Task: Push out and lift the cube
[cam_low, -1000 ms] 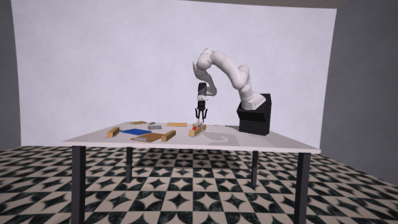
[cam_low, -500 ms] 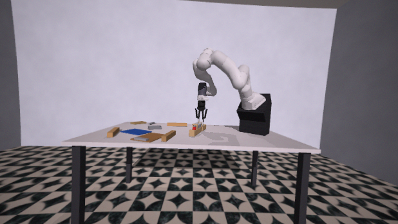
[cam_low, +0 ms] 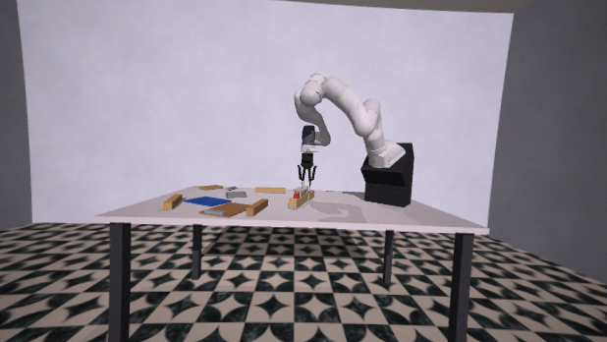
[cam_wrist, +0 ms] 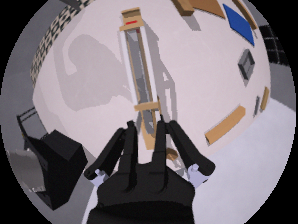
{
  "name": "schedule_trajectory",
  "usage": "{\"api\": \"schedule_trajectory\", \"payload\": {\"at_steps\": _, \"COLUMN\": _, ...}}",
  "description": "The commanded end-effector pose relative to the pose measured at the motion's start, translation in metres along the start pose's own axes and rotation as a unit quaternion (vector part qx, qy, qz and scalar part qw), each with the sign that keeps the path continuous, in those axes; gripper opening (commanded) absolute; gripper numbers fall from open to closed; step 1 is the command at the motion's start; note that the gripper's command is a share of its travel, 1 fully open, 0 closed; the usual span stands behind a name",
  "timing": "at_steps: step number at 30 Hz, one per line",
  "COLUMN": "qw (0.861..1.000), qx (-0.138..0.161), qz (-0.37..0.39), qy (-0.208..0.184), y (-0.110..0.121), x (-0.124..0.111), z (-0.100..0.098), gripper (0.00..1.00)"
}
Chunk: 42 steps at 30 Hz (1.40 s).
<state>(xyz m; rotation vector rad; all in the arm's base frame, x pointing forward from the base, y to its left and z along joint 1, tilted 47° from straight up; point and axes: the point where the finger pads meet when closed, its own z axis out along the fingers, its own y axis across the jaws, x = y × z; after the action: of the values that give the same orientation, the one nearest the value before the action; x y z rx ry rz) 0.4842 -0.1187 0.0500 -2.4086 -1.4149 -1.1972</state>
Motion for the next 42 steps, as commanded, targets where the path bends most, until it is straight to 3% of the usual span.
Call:
{"api": "schedule_trajectory", "payload": {"at_steps": 1, "qw": 1.0, "qx": -0.001, "qz": 0.005, "qy": 0.001, "y": 0.001, "x": 0.001, "z": -0.027, "gripper": 0.23}}
{"api": "schedule_trajectory", "payload": {"at_steps": 3, "qw": 1.0, "qx": -0.001, "qz": 0.005, "qy": 0.001, "y": 0.001, "x": 0.001, "z": -0.05, "gripper": 0.23}}
{"api": "schedule_trajectory", "payload": {"at_steps": 7, "qw": 1.0, "qx": -0.001, "qz": 0.005, "qy": 0.001, "y": 0.001, "x": 0.001, "z": -0.06, "gripper": 0.23}}
{"api": "schedule_trajectory", "payload": {"at_steps": 42, "qw": 1.0, "qx": -0.001, "qz": 0.005, "qy": 0.001, "y": 0.001, "x": 0.001, "z": -0.061, "gripper": 0.23}}
